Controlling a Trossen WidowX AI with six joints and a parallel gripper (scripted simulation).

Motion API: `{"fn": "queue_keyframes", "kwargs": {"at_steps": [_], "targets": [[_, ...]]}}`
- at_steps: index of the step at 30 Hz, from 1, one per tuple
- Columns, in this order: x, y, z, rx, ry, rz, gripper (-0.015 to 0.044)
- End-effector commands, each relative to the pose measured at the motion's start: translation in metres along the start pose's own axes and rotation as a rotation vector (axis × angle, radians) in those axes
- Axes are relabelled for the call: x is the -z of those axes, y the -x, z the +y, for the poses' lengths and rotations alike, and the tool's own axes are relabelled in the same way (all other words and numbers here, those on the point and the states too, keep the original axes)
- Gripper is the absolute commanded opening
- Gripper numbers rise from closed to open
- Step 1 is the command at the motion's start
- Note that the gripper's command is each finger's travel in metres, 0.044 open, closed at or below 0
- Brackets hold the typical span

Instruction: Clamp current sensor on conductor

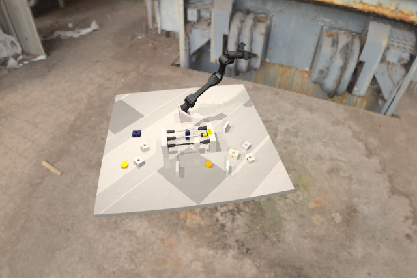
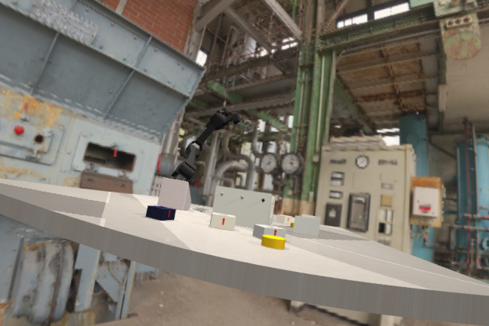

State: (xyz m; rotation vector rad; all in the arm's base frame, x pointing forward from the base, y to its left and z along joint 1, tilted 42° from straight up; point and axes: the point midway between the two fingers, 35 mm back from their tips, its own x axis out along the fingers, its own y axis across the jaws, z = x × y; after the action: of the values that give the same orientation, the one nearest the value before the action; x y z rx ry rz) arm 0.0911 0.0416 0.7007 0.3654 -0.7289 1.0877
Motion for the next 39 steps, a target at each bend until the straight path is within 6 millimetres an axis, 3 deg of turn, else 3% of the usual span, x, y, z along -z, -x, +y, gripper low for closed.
{"fn": "queue_keyframes", "kwargs": {"at_steps": [1, 7, 11, 19, 24, 30, 35, 39], "targets": [[-0.001, 0.0, -0.001, 0.001, 0.001, -0.006, 0.0426], [-0.01, 0.015, -0.035, 0.088, 0.033, -0.174, 0.044], [-0.006, 0.03, -0.066, 0.197, 0.058, -0.265, 0.044], [0.034, 0.068, -0.132, 0.492, 0.119, -0.315, 0.044], [0.083, 0.093, -0.165, 0.687, 0.133, -0.242, 0.044], [0.159, 0.13, -0.192, 0.9, 0.185, -0.03, 0.044], [0.23, 0.17, -0.202, 1.029, 0.269, 0.242, 0.044], [0.289, 0.206, -0.198, 1.076, 0.343, 0.506, 0.044]]}}
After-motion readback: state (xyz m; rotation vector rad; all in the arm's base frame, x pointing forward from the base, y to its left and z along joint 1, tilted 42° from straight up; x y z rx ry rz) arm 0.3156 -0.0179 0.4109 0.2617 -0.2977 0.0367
